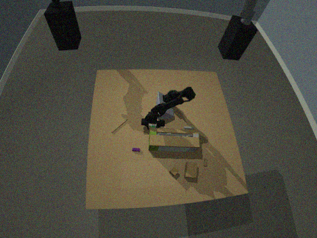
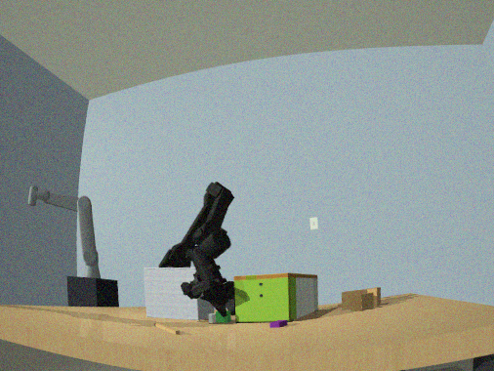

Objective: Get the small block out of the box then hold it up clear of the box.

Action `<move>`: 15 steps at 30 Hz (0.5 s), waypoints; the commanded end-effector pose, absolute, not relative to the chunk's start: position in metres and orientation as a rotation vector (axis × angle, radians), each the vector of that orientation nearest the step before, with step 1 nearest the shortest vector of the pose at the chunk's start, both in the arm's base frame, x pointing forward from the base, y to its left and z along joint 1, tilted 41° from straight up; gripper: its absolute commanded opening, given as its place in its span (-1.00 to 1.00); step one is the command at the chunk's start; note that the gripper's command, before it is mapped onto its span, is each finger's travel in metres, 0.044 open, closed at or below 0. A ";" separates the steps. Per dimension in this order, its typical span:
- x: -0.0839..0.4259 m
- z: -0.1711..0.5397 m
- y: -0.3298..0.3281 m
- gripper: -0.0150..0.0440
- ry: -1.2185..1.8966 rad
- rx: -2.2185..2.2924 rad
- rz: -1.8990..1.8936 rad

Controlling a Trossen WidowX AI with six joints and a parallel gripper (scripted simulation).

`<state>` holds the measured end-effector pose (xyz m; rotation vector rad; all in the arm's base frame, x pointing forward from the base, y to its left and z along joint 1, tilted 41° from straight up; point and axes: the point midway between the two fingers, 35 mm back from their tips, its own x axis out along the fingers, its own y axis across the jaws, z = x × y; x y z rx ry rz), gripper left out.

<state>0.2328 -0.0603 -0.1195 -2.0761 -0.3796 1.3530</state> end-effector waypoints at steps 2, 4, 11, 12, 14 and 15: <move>0.229 -0.125 -0.051 0.47 -0.383 -2.059 1.355; 0.229 -0.125 -0.051 0.47 -0.383 -2.059 1.355; 0.229 -0.125 -0.051 -0.08 -0.383 -2.059 1.355; 0.229 -0.125 -0.051 -0.10 -0.383 -2.059 1.355; 0.229 -0.125 -0.051 -0.15 -0.383 -2.059 1.355; 0.229 -0.125 -0.051 -0.24 -0.383 -2.059 1.355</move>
